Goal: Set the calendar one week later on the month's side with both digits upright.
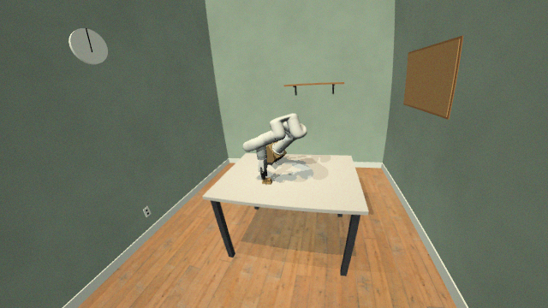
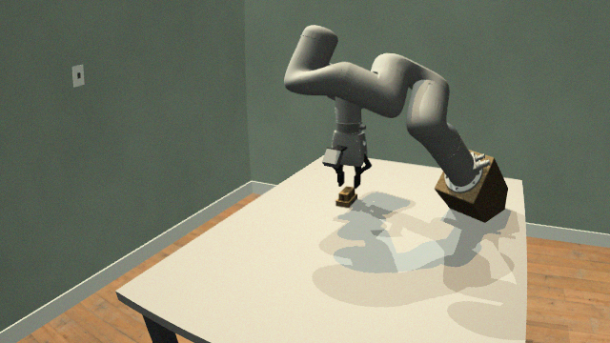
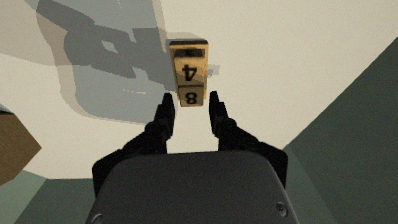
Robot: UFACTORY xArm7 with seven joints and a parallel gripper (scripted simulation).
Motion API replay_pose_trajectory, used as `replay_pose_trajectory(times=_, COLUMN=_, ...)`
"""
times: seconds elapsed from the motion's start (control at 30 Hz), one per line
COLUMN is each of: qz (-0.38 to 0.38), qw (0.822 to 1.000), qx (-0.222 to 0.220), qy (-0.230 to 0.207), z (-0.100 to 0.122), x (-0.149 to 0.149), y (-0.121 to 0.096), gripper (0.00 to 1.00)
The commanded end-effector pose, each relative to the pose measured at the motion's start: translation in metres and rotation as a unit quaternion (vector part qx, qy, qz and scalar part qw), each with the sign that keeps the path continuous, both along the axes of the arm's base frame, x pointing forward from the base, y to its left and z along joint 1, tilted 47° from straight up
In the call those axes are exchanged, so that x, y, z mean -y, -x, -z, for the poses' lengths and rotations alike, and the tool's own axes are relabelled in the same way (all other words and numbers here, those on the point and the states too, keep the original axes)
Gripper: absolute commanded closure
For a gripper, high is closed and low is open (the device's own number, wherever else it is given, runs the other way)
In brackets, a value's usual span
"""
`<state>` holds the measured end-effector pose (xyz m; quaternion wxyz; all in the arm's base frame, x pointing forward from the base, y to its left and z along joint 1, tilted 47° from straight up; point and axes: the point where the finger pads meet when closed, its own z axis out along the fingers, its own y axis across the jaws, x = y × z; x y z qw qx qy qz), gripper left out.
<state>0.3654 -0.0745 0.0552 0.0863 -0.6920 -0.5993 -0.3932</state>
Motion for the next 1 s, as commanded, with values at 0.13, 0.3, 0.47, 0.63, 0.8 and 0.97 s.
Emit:
replay_pose_trajectory(times=0.13, qz=0.001, qw=1.000, qx=0.001, qy=0.001, z=0.001, x=0.000, y=-0.001, gripper=0.53)
replay_pose_trajectory(times=0.3, qz=0.001, qw=1.000, qx=0.001, qy=0.001, z=0.003, x=-0.002, y=-0.003, gripper=0.53)
replay_pose_trajectory(times=0.47, qz=0.001, qw=1.000, qx=0.001, qy=0.001, z=0.008, x=-0.006, y=-0.006, gripper=0.53)
replay_pose_trajectory(times=0.63, qz=0.001, qw=1.000, qx=0.001, qy=0.001, z=0.014, x=-0.011, y=-0.009, gripper=0.53)
replay_pose_trajectory(times=0.8, qz=0.001, qw=1.000, qx=0.001, qy=0.001, z=0.017, x=-0.013, y=-0.011, gripper=0.53)
replay_pose_trajectory(times=0.97, qz=0.001, qw=1.000, qx=0.001, qy=0.001, z=0.017, x=-0.014, y=-0.012, gripper=0.53)
